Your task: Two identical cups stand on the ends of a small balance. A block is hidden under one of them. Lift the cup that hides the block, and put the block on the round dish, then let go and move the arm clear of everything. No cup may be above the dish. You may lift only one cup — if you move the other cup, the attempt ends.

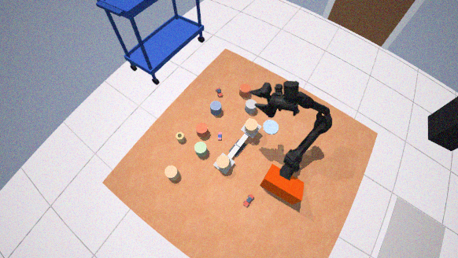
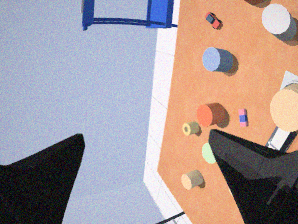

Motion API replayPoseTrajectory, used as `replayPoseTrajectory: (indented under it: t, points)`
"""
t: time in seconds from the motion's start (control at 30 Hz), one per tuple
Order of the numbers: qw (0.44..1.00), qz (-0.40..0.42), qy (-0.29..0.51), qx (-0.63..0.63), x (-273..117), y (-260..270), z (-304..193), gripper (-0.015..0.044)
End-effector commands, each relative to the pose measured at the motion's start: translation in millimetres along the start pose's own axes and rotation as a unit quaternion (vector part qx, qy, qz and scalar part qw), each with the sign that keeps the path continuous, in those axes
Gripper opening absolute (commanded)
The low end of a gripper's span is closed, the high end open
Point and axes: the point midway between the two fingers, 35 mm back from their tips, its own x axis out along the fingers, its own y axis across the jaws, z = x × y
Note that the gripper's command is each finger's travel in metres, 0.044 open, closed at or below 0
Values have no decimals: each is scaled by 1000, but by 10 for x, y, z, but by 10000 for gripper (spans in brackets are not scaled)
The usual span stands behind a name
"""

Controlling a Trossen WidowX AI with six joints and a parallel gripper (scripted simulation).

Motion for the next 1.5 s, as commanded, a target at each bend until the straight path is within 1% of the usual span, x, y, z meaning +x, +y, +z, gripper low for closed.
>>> replayPoseTrajectory:
  t: [0.0,0.33,0.67,0.97,1.3,1.47]
  points:
    - [997,-33,22,-74,43,-153,-329,440]
    - [968,-90,59,-227,17,-502,-854,440]
    - [912,-136,82,-377,-78,-866,-1203,440]
    - [843,-171,88,-502,-191,-1162,-1376,440]
    - [747,-203,81,-628,-330,-1418,-1448,440]
    - [740,-205,80,-636,-339,-1431,-1449,440]
